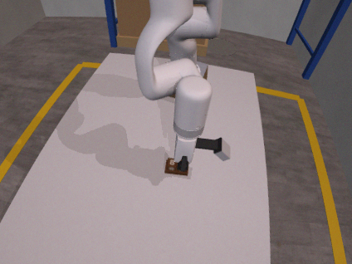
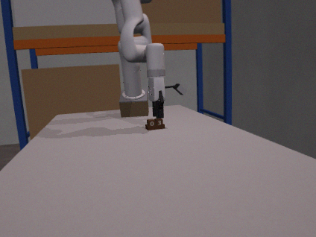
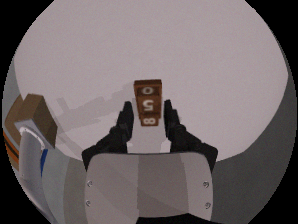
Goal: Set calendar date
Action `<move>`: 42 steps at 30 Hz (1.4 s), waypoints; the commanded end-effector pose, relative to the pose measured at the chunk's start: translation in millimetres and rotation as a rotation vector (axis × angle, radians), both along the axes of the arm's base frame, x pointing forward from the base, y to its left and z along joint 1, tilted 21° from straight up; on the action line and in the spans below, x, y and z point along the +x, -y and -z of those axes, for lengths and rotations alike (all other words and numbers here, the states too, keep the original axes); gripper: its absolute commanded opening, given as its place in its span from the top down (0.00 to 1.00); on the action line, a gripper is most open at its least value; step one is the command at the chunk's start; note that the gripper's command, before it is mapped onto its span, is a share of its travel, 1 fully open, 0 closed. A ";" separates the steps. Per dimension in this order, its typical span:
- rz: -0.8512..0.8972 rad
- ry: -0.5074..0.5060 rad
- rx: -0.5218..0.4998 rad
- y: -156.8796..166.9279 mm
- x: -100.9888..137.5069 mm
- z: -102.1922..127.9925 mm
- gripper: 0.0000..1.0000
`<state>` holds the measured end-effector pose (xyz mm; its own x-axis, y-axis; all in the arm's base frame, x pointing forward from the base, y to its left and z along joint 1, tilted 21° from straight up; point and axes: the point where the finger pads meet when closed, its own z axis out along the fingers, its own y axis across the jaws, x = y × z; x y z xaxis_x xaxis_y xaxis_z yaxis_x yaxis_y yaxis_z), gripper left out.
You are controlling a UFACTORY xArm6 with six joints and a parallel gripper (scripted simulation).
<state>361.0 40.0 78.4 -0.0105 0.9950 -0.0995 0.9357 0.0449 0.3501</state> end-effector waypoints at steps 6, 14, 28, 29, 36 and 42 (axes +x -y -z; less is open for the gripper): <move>0.000 0.003 0.000 -0.2 0.9 -0.9 0.53; 0.000 0.003 0.000 -0.2 0.9 -0.9 0.53; 0.000 0.003 0.000 -0.2 0.9 -0.9 0.53; 0.000 0.003 0.000 -0.2 0.9 -0.9 0.53; 0.000 0.003 0.000 -0.2 1.0 -0.7 0.53; 0.000 0.003 0.000 0.3 2.8 3.9 0.53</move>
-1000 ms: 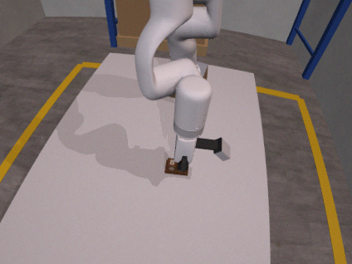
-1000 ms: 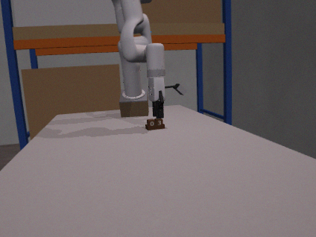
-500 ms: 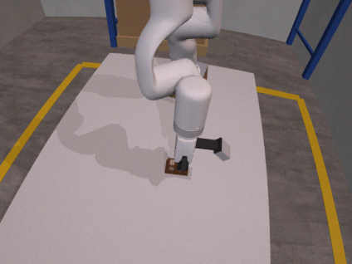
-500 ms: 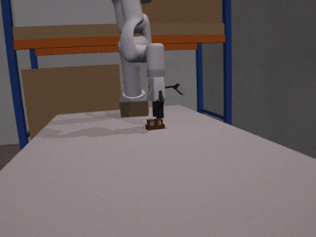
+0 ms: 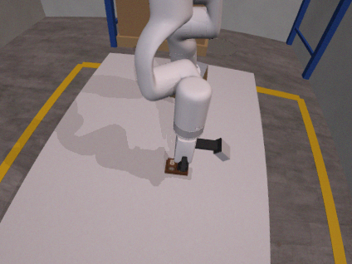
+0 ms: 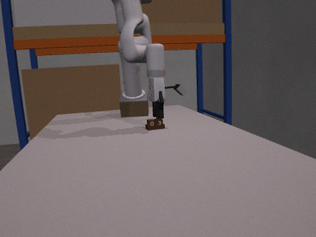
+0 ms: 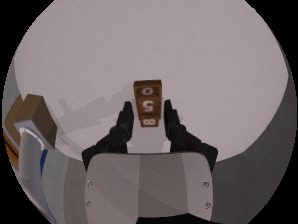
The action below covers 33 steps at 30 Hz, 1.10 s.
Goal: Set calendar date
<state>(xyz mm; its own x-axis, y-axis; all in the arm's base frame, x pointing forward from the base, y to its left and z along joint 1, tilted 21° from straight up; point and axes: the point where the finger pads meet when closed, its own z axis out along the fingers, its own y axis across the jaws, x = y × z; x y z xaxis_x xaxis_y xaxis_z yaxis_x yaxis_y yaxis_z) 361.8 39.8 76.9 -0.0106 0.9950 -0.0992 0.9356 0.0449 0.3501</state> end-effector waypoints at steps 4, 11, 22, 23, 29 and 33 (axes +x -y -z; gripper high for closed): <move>0.000 0.003 0.000 0.7 4.2 8.0 0.53; 0.000 0.003 0.000 1.4 6.9 15.2 0.53; 0.000 0.003 0.000 2.0 9.4 21.9 0.53; 0.000 0.003 0.000 2.0 9.4 21.9 0.53; 0.000 0.003 0.000 2.0 9.4 21.9 0.53; 0.000 0.003 0.000 2.0 9.4 21.9 0.53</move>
